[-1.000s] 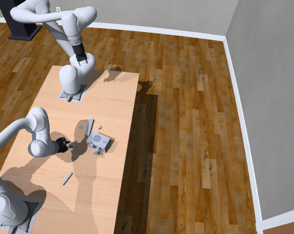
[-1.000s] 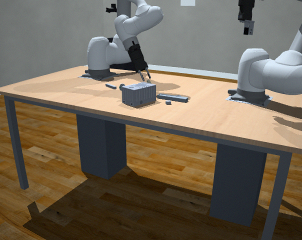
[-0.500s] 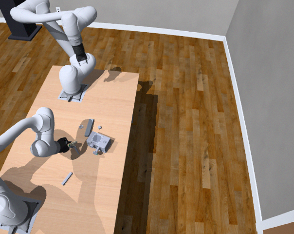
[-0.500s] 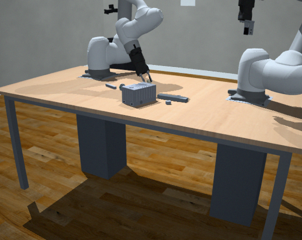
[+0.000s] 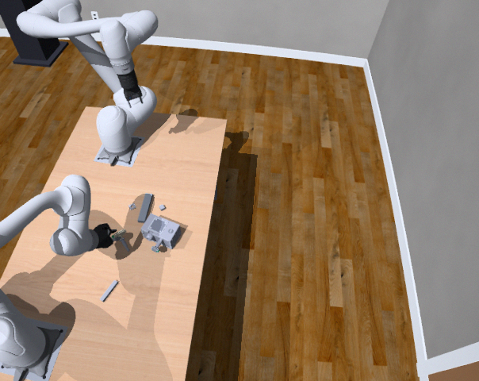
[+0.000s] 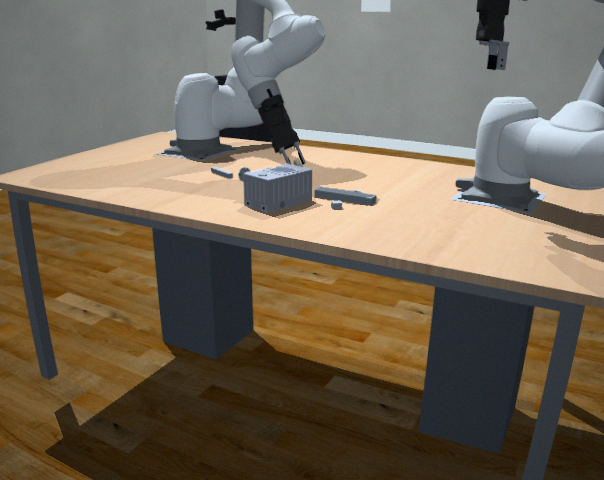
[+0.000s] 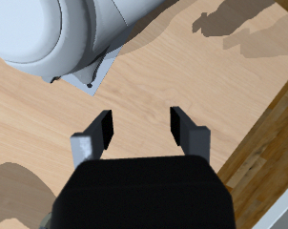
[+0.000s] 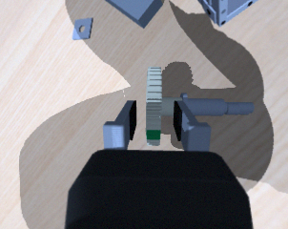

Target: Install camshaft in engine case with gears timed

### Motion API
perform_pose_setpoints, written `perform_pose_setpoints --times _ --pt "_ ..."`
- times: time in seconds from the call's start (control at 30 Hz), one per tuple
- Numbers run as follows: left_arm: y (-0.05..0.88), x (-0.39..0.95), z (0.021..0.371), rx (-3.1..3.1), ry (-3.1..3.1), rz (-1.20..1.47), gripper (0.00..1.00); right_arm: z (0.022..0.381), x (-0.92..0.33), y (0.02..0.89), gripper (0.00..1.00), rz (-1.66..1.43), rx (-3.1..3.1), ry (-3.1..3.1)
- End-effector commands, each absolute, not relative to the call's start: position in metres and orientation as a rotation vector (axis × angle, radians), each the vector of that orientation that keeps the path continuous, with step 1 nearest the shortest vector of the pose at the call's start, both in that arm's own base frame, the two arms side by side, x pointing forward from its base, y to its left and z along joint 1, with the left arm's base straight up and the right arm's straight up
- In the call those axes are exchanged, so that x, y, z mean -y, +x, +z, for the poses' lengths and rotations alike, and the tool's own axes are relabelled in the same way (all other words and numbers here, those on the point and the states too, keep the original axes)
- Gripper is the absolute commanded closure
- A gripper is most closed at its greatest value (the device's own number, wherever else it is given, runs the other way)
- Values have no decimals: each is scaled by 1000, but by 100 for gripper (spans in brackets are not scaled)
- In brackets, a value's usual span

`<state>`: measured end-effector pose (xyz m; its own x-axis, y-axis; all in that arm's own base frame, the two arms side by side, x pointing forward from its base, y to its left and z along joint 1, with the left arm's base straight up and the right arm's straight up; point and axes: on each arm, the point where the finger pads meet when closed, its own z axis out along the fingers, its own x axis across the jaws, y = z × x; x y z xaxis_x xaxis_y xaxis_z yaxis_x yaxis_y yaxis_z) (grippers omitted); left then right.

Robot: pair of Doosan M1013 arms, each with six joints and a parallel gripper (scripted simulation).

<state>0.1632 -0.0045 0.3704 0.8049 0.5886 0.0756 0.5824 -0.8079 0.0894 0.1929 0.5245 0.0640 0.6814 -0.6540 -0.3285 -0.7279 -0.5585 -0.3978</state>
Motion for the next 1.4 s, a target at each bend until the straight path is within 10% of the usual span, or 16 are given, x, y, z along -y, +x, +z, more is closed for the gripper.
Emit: perform_pose_setpoints --times 0.0,0.8,0.83,1.37 --pt "163 5 371 -950 2926 155 0 66 -529 194 30 192 -1065 -2377" --pt "163 5 371 -950 2926 155 0 66 -529 194 30 192 -1066 -2377" --pt "163 5 371 -950 2926 155 0 66 -529 194 71 192 -1066 -2377" --pt "163 5 371 -950 2926 155 0 66 -529 194 71 192 -1066 -2377"
